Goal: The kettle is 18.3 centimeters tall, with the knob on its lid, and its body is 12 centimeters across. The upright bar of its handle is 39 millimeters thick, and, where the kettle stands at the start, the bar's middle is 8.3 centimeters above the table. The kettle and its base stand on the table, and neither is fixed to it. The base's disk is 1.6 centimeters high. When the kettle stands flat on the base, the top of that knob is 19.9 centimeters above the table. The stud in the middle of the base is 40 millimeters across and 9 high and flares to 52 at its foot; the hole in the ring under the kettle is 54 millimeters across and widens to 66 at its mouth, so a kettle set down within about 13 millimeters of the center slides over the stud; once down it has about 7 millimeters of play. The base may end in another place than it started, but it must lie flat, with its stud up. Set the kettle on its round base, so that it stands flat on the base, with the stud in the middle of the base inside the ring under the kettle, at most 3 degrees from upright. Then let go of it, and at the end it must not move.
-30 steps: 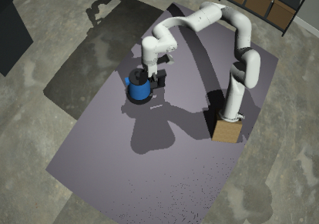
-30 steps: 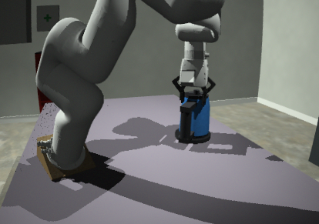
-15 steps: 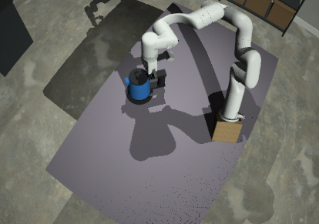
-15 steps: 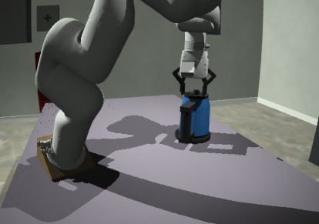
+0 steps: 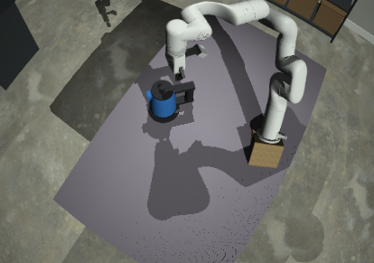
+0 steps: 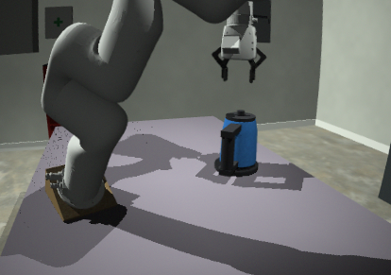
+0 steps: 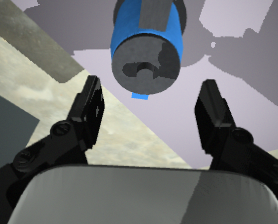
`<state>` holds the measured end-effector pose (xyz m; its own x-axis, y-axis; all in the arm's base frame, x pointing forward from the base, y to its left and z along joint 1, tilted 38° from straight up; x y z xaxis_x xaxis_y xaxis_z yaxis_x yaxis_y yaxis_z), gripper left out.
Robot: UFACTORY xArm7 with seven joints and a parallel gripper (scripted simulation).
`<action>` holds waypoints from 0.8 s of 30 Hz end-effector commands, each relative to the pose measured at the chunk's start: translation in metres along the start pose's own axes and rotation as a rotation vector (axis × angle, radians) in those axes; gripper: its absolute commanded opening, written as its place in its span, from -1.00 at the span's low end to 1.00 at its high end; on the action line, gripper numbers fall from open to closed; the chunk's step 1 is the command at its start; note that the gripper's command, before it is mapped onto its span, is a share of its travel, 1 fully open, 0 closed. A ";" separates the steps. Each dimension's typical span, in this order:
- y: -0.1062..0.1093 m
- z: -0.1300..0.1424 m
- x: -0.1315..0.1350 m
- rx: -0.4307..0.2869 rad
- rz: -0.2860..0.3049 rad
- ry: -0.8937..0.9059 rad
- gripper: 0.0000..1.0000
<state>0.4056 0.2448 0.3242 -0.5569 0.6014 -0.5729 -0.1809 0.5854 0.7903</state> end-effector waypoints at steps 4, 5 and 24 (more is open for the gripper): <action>0.024 0.001 0.000 0.005 -0.002 -0.001 0.63; 0.024 0.001 0.000 0.005 -0.002 -0.001 0.63; 0.024 0.001 0.000 0.005 -0.002 -0.001 0.63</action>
<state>0.4028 0.2578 0.3420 -0.5556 0.6008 -0.5748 -0.1739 0.5921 0.7869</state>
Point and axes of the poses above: the point where the finger pads meet when closed, its own y axis back along the fingers, its own x axis across the jaws, z = x × y, the point moved 7 cm from there along y, back along the fingers, and after that the axes turned 11 degrees about -y, right-handed, at the moved point
